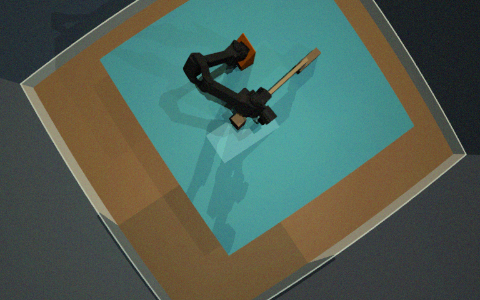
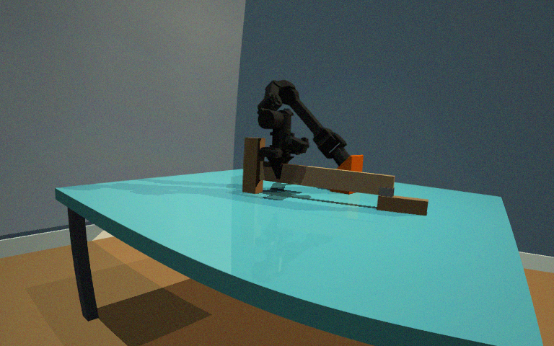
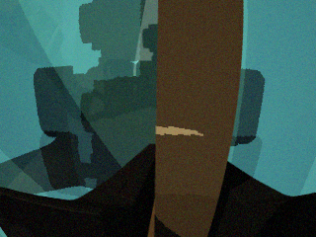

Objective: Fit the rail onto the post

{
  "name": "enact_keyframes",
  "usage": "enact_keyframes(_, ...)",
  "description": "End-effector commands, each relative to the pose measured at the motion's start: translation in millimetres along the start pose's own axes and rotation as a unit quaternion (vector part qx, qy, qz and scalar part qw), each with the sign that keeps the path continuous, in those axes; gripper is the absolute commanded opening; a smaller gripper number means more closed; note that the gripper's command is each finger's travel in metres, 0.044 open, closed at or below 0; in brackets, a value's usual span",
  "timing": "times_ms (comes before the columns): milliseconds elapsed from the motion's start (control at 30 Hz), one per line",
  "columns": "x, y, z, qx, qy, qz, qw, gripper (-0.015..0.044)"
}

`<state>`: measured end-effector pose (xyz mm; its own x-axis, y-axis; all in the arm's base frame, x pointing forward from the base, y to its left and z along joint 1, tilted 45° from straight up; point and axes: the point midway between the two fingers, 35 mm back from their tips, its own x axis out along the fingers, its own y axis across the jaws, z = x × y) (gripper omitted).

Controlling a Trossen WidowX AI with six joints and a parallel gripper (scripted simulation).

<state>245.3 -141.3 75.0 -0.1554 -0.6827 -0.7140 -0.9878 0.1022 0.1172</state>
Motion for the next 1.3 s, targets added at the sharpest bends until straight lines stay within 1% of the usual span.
enact_keyframes(0,-4,-1,-6,0.001,0.005,-0.006,1.0,0.0)
enact_keyframes(300,-4,-1,-8,0.001,0.005,-0.006,1.0,0.0)
enact_keyframes(333,0,0,-3,0.0,0.001,0.0,1.0,0.0026)
enact_keyframes(867,0,0,-3,0.0,0.001,0.0,1.0,0.044)
enact_keyframes(1000,-1,0,-1,0.0,0.0,0.0,1.0,0.044)
enact_keyframes(1167,-28,1,27,0.001,0.003,-0.006,1.0,0.044)
enact_keyframes(1267,-30,1,28,0.001,0.003,-0.006,1.0,0.044)
